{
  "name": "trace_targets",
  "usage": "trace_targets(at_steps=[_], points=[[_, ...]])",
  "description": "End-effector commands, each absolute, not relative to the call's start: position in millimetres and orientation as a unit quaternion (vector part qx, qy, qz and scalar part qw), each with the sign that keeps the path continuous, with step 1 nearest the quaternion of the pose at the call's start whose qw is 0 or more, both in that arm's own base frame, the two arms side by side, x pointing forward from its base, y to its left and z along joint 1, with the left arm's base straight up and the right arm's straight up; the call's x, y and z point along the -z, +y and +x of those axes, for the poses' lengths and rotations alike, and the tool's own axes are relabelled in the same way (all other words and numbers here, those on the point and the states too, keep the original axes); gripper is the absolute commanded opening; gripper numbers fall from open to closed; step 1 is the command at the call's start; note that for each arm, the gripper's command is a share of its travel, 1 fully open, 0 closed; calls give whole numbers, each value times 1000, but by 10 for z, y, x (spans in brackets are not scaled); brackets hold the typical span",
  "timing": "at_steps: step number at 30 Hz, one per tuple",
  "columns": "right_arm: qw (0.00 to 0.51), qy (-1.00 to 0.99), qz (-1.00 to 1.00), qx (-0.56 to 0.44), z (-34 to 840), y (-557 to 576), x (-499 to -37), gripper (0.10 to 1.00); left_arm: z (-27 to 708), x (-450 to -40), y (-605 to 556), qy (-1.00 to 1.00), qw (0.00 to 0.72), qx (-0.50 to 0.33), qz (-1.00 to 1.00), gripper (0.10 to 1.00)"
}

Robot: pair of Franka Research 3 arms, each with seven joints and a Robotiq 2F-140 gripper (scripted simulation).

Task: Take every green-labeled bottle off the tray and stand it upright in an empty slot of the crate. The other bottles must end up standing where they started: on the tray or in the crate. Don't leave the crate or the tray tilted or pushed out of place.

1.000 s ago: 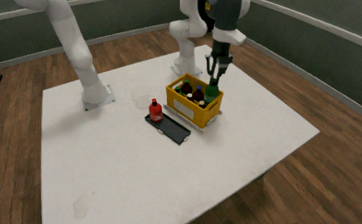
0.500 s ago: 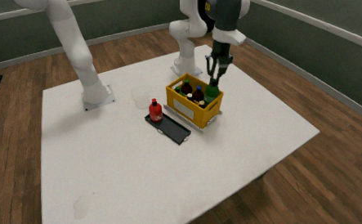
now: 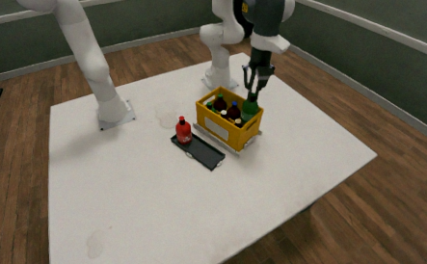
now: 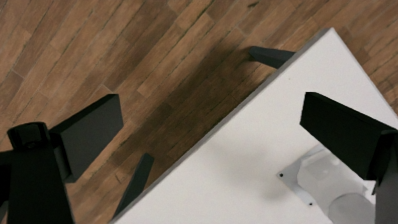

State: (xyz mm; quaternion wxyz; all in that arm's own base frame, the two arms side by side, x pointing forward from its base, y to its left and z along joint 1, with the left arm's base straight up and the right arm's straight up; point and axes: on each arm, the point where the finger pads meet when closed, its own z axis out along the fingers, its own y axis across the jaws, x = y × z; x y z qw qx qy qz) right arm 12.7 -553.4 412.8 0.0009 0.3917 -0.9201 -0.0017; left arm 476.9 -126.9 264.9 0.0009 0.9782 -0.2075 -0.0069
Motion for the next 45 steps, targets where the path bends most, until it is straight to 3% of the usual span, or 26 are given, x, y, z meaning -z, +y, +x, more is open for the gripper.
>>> trace_targets(at_steps=[1,45], points=[[0,-919,393,0,128,-5544,-4130,1000,4811,-2686,-1259,-209,0,0,978,99],[0,-919,393,0,128,-5544,-4130,1000,4811,-2512,-1261,-209,0,0,978,99]])
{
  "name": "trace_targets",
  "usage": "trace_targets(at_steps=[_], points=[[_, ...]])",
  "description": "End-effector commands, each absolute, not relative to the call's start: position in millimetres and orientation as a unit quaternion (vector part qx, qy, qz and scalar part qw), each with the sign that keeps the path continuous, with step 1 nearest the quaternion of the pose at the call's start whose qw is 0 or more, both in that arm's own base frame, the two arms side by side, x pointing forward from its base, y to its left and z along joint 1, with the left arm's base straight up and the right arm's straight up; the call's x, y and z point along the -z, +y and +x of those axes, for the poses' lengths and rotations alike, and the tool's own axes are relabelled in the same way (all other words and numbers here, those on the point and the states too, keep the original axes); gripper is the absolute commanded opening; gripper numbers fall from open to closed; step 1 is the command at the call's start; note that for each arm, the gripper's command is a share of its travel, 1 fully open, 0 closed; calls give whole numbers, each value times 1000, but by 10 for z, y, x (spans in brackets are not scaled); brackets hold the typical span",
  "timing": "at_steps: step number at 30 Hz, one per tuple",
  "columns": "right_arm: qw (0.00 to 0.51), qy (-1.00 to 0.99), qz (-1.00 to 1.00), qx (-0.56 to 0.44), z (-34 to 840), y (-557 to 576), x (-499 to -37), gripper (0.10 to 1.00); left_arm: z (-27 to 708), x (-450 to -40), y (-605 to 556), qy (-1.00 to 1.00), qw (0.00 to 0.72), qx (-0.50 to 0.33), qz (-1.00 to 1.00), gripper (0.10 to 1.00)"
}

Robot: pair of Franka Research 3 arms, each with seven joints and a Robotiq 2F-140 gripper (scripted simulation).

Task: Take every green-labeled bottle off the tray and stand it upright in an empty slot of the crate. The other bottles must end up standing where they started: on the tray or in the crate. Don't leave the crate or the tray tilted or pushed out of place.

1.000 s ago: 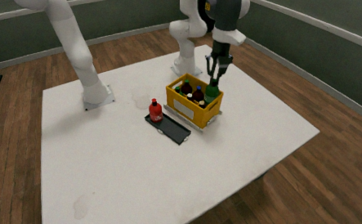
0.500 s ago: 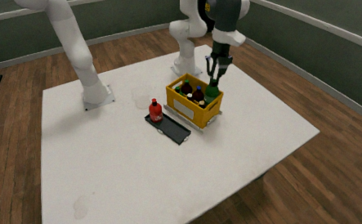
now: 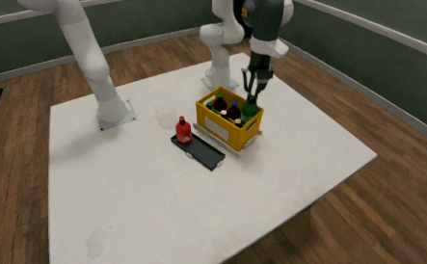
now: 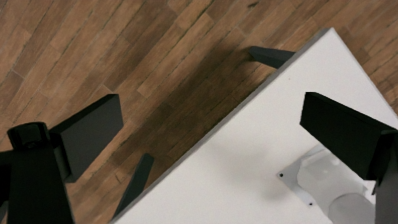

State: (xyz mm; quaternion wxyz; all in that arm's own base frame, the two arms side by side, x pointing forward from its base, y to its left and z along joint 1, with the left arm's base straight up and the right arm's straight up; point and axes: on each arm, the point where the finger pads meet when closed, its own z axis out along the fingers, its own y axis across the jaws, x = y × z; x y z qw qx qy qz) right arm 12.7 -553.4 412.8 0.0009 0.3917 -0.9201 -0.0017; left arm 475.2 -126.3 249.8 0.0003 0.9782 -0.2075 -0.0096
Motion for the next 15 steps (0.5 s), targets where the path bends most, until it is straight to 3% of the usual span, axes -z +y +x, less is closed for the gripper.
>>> trace_targets(at_steps=[1,15], points=[[0,-919,393,0,128,-5544,-4130,1000,4811,-2500,-1261,-209,0,0,978,99],[0,-919,393,0,128,-5544,-4130,1000,4812,-2362,-1262,-209,0,0,978,99]])
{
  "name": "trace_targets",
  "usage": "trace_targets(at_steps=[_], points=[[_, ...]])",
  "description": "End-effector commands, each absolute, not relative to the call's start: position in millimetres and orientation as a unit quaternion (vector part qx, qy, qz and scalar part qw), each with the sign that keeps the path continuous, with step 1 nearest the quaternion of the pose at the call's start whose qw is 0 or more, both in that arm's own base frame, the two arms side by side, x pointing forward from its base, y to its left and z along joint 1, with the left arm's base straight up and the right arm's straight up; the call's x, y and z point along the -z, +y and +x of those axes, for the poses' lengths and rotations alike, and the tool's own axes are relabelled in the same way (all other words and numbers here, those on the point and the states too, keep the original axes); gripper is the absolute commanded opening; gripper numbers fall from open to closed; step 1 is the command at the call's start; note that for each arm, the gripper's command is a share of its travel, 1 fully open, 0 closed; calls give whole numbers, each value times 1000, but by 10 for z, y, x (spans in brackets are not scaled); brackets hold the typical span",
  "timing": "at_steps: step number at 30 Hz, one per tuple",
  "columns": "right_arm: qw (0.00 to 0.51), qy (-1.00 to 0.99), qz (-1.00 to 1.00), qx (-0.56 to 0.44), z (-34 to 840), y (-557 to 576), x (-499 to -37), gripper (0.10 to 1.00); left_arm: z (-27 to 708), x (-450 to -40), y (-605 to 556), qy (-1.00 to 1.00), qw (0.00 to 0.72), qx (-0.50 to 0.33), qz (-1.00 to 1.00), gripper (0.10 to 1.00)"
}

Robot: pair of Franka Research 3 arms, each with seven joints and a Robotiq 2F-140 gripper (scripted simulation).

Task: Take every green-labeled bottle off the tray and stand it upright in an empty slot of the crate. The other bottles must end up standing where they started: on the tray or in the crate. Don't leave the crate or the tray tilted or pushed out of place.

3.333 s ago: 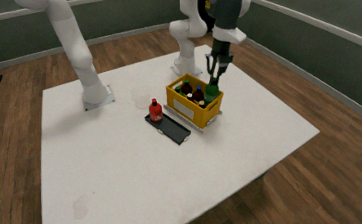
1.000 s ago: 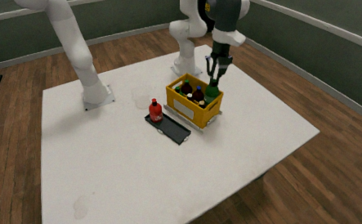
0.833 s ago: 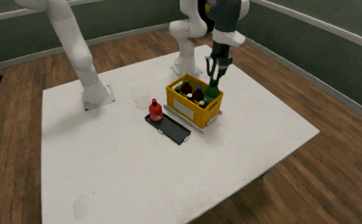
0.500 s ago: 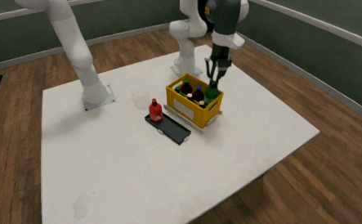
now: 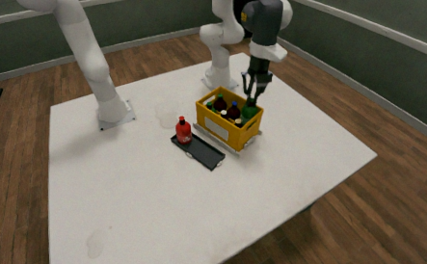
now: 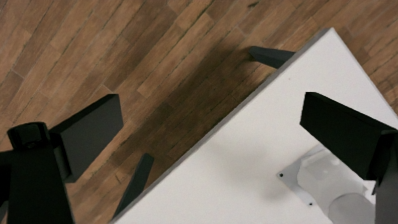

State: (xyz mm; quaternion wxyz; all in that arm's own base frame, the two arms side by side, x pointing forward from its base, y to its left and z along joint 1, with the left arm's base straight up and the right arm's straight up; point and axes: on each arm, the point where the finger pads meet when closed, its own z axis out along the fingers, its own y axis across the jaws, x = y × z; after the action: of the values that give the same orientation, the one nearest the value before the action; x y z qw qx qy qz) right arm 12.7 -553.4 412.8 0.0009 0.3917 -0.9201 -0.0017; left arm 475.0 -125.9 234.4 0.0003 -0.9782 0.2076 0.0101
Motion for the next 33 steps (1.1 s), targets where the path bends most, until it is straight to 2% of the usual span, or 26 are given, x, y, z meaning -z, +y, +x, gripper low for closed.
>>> trace_targets(at_steps=[1,33], points=[[0,-919,393,0,128,-5544,-4130,1000,4812,-2353,-1262,209,0,0,-978,99],[0,-919,393,0,128,-5544,-4130,1000,4812,-2286,-1263,209,0,0,-978,99]])
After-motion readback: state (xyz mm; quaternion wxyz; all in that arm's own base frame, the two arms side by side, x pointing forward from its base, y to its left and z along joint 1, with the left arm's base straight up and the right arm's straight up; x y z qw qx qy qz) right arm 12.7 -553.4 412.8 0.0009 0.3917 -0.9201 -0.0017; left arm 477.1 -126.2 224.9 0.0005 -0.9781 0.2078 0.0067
